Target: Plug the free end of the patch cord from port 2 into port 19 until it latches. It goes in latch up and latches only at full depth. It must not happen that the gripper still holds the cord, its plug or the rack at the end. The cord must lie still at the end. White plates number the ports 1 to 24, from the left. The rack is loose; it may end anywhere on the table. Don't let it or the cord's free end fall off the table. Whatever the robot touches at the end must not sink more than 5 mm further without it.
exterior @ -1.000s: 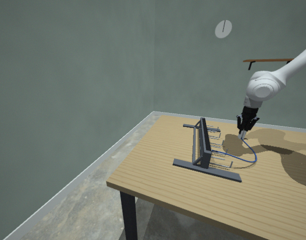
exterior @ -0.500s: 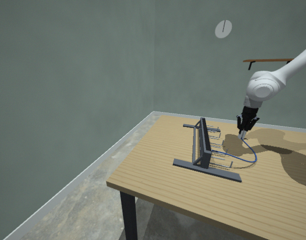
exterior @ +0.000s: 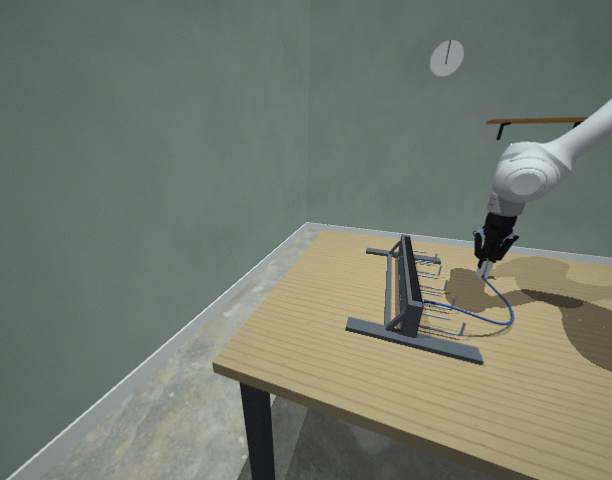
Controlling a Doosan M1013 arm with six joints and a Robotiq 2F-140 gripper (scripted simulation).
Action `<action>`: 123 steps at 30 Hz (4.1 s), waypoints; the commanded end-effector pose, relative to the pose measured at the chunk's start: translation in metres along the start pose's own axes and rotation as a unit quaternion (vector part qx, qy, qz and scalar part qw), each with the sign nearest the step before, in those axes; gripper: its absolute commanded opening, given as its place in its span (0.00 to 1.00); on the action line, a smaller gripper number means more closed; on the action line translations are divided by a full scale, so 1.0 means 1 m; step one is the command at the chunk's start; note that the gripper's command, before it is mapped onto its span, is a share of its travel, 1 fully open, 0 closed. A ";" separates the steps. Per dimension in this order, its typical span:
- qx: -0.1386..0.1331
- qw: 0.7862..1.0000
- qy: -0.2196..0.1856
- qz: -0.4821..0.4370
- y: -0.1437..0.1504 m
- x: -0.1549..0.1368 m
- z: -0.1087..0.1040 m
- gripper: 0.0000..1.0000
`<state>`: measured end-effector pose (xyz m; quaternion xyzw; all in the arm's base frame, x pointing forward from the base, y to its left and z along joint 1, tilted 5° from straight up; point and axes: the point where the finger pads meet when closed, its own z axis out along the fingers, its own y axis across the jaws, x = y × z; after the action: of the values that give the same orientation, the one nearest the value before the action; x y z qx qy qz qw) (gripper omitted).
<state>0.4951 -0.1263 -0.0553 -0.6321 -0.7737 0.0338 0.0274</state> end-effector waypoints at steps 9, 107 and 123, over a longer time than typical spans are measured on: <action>0.000 1.000 0.000 0.000 0.000 0.000 -0.003 0.00; 0.000 1.000 0.000 -0.003 0.001 0.000 -0.060 0.00; 0.000 0.999 0.000 -0.051 0.012 0.003 -0.063 0.00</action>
<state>0.5087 -0.1214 0.0058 -0.6031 -0.7965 0.0331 0.0286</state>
